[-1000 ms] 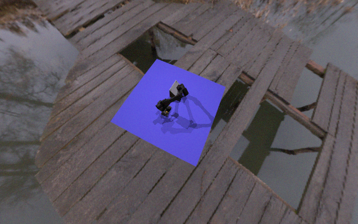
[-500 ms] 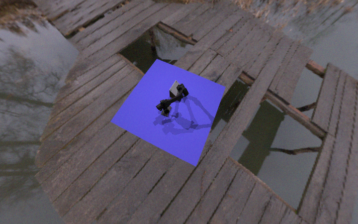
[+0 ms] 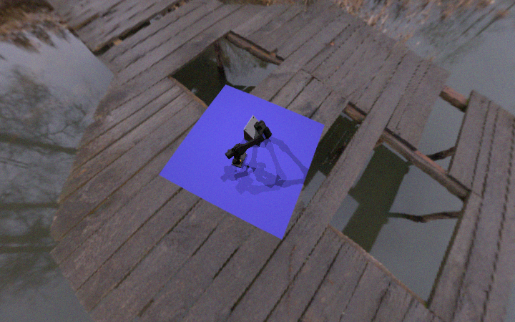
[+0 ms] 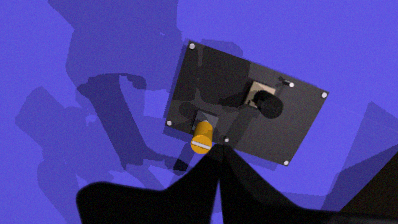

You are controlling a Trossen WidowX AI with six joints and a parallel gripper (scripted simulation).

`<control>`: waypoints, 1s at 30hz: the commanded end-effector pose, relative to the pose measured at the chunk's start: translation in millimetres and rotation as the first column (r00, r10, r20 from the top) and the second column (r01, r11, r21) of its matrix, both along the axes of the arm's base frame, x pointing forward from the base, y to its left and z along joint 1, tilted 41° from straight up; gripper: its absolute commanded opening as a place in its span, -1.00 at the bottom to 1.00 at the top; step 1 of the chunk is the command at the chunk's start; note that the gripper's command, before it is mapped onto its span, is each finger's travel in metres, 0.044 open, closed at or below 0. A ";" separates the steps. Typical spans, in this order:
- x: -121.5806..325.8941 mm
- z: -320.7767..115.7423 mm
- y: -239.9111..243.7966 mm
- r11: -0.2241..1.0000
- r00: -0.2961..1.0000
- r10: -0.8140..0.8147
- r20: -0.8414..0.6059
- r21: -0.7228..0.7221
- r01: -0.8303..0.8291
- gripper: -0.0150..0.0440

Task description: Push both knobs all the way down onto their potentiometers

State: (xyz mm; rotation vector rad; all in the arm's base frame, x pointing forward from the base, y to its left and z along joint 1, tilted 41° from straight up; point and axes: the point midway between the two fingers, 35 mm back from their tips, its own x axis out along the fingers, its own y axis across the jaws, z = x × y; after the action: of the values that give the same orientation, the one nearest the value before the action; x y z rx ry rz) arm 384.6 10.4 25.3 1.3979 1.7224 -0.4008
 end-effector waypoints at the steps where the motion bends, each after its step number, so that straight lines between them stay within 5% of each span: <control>1: 1.3 3.7 2.1 0.996 0.992 -0.094 -0.079 0.002 0.094 -0.49; 21: 4.9 17.3 10.5 0.821 0.687 -0.549 -0.476 -0.152 0.551 -0.49; 30: 5.5 17.8 13.7 0.768 0.595 -0.607 -0.527 -0.199 0.608 -0.49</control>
State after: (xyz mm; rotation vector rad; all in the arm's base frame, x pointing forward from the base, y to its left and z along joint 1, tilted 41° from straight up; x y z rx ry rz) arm 390.1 21.6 43.8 1.9936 1.6092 -1.3089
